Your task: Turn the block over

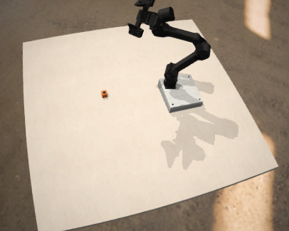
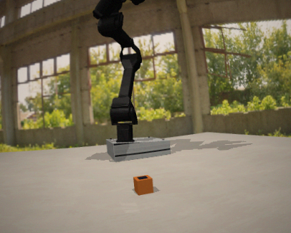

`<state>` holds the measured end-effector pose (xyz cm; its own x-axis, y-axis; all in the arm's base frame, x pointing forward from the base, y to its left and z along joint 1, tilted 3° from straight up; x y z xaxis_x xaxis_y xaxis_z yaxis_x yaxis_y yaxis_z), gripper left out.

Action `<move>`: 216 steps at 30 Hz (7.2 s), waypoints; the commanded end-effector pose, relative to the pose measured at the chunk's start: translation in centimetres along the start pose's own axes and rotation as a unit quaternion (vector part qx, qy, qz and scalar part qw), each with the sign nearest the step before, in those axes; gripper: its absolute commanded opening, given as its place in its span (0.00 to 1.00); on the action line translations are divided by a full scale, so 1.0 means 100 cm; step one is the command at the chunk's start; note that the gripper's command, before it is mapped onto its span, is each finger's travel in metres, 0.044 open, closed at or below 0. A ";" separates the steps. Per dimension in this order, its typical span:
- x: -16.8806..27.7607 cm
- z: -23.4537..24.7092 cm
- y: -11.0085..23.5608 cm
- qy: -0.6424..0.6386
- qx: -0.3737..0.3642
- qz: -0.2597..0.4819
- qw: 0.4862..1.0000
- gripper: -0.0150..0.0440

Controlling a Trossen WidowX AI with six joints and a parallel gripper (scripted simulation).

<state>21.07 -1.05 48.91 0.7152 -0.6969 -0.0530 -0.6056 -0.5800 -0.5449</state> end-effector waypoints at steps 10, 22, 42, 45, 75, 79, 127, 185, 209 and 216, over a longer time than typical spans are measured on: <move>0.088 0.070 -0.027 -0.262 -0.064 0.175 0.947 1.00; 0.154 0.217 -0.016 -0.488 -0.208 0.455 0.715 1.00; 0.120 0.365 0.066 -0.423 -0.435 0.752 0.259 1.00; 0.121 0.375 0.071 -0.423 -0.435 0.752 0.259 1.00; 0.123 0.428 0.105 -0.423 -0.435 0.752 0.259 1.00; 0.123 0.434 0.108 -0.423 -0.435 0.752 0.259 1.00; 0.121 0.413 0.101 -0.443 -0.408 0.739 0.301 0.25; 0.096 0.449 0.170 -0.542 -0.193 0.580 0.577 0.25; 0.086 0.445 0.181 -0.550 -0.154 0.541 0.617 0.25; 0.086 0.445 0.181 -0.550 -0.154 0.541 0.617 0.43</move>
<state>31.79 1.25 1.35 -0.4637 -0.1435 -0.8743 -0.8531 -0.1941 0.4843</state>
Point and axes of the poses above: the point midway between the two fingers, 35 mm back from their tips, its own y axis back along the fingers, its own z axis across the jaws, x = y × z, the point moved 7 cm from there along y, back along the fingers, and after that the axes turned 5 degrees about y, right-handed, at the moved point
